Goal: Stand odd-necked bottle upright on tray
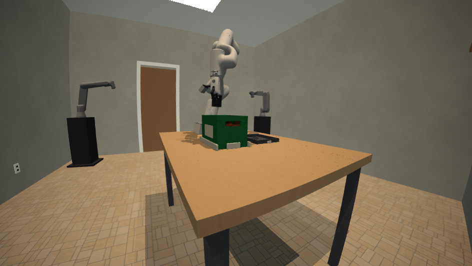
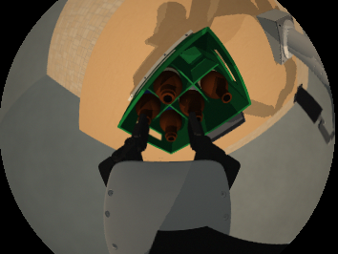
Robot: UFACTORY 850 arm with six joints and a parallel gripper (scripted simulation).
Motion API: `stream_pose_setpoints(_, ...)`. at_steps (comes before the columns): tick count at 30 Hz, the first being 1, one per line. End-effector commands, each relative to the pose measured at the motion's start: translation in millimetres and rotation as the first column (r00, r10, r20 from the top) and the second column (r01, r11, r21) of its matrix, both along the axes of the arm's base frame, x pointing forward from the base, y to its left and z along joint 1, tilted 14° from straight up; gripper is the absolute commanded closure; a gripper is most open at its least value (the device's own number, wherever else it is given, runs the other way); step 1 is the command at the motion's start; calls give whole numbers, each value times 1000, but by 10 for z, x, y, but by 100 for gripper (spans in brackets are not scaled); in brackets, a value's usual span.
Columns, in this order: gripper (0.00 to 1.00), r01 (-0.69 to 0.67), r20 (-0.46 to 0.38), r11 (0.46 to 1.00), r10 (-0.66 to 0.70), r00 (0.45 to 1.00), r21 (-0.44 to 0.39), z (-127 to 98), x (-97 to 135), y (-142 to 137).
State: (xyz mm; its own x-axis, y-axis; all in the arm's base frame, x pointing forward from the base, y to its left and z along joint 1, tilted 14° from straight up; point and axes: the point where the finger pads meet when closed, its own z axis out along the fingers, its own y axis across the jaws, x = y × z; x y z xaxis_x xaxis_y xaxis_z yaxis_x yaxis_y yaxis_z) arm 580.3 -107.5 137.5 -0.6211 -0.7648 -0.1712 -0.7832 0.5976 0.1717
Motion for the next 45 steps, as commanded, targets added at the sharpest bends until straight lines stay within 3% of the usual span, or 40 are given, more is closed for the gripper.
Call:
stream_pose_setpoints(1, 35, 0, 2, 1000, 0, 1000, -1, 10, 8, -4)
stream_pose_setpoints(21, 35, 0, 2, 1000, 0, 1000, -1, -26, 8, 5)
stream_pose_setpoints(45, 35, 0, 2, 1000, 0, 1000, -1, -279, 2, 67)
